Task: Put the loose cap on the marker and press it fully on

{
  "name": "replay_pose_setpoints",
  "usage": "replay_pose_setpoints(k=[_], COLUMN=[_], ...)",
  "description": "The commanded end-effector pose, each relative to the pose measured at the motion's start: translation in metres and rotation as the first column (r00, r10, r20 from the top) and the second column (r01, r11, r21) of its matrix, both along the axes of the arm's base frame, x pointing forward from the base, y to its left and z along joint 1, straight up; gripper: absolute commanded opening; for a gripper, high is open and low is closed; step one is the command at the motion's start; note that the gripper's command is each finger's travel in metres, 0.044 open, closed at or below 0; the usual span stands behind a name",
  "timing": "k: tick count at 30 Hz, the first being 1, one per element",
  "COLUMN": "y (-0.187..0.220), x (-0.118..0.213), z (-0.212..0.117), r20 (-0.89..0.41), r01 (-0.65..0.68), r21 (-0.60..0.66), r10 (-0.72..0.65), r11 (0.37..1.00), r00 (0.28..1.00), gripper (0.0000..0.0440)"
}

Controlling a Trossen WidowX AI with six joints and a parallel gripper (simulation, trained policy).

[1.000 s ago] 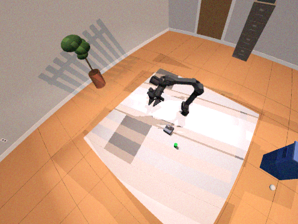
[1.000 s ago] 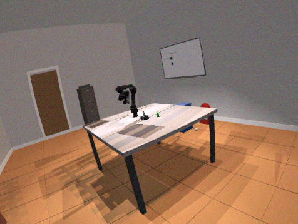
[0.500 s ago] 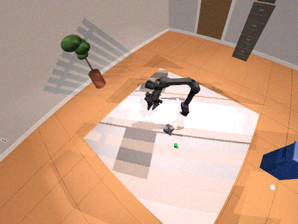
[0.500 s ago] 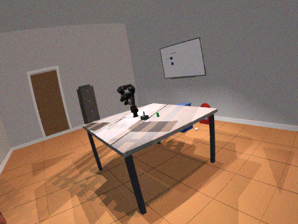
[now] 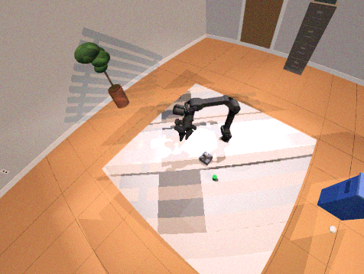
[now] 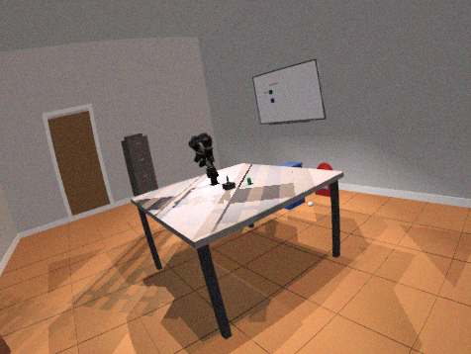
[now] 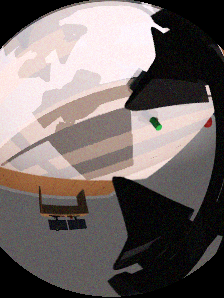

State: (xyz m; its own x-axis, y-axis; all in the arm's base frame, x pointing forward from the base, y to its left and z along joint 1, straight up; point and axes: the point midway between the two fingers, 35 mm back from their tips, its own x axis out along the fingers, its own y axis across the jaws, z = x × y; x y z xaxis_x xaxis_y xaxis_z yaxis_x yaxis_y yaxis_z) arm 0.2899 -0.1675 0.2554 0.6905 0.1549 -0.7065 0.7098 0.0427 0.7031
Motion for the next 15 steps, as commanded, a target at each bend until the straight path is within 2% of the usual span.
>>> replay_pose_setpoints(k=[1, 15], y=[0.004, 0.023], x=[0.007, 0.031], z=[-0.004, -0.017], r20=[-0.026, -0.108], r01=[-0.029, -0.125], r21=[-0.003, 0.002], r10=[0.029, 0.124], r11=[1.000, 0.992], r00=[0.999, 0.986], gripper=[0.0313, 0.0313])
